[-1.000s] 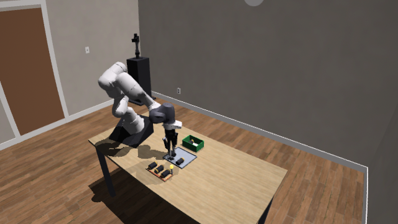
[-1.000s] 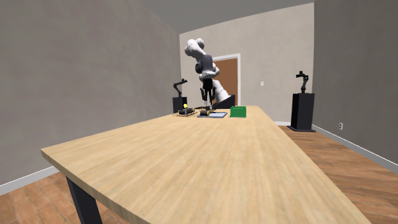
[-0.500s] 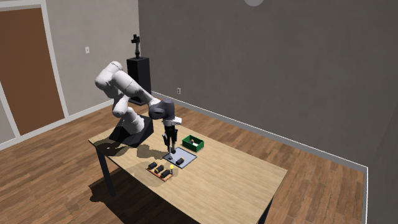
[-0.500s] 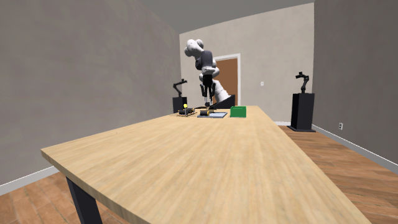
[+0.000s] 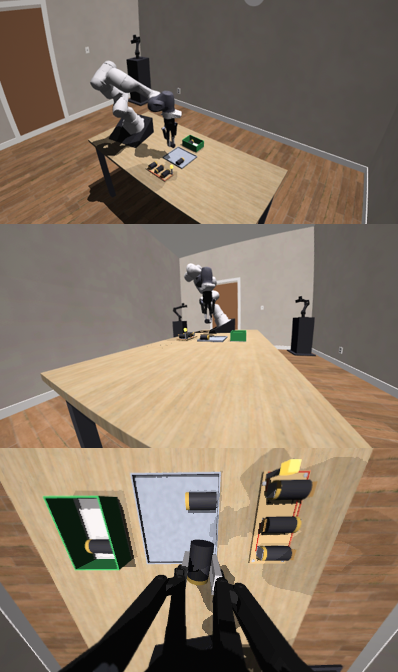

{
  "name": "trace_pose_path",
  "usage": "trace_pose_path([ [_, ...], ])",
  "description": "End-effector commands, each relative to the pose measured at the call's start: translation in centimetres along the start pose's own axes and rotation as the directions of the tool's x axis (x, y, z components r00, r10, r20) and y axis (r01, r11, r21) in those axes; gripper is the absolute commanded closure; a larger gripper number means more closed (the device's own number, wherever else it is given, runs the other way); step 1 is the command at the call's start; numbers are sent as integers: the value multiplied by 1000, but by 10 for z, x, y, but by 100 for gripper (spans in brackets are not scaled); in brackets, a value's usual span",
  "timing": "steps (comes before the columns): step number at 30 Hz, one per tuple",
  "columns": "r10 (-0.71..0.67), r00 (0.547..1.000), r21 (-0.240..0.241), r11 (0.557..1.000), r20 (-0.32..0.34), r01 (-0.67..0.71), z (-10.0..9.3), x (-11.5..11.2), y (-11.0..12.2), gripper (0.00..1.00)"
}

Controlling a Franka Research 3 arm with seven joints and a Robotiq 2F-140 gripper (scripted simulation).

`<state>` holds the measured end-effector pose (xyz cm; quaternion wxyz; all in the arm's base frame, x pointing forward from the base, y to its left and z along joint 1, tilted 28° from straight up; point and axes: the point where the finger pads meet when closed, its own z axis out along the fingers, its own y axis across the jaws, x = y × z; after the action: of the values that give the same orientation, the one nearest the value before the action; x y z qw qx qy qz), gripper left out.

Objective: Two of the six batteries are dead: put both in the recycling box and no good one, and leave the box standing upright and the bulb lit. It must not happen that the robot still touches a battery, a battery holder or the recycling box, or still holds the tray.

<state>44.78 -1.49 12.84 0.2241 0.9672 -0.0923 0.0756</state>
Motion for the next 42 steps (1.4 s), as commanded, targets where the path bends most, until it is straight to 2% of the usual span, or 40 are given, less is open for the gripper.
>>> trace_pose_path([
  [1,24,1000,-11,1000,9,-24,0,-3,3,84],
  [3,47,999,-11,999,9,-47,0,-3,3,84],
  [7,194,981,-12,981,7,-194,0,-3,3,84],
  [11,411,912,-13,911,4,-411,0,-3,3,84],
  [14,588,809,-14,809,1,-588,0,-3,3,84],
  [17,745,668,-14,667,-1,-745,0,-3,3,84],
  [19,745,668,-14,667,-1,-745,0,-3,3,84],
  [25,933,360,-12,360,-6,-933,0,-3,3,84],
  [28,969,246,-12,246,-8,-969,0,-3,3,84],
  [30,981,196,-11,196,-8,-981,0,-3,3,84],
  [34,988,155,-11,155,-9,-988,0,-3,3,84],
  [42,988,153,-11,153,-9,-988,0,-3,3,84],
])
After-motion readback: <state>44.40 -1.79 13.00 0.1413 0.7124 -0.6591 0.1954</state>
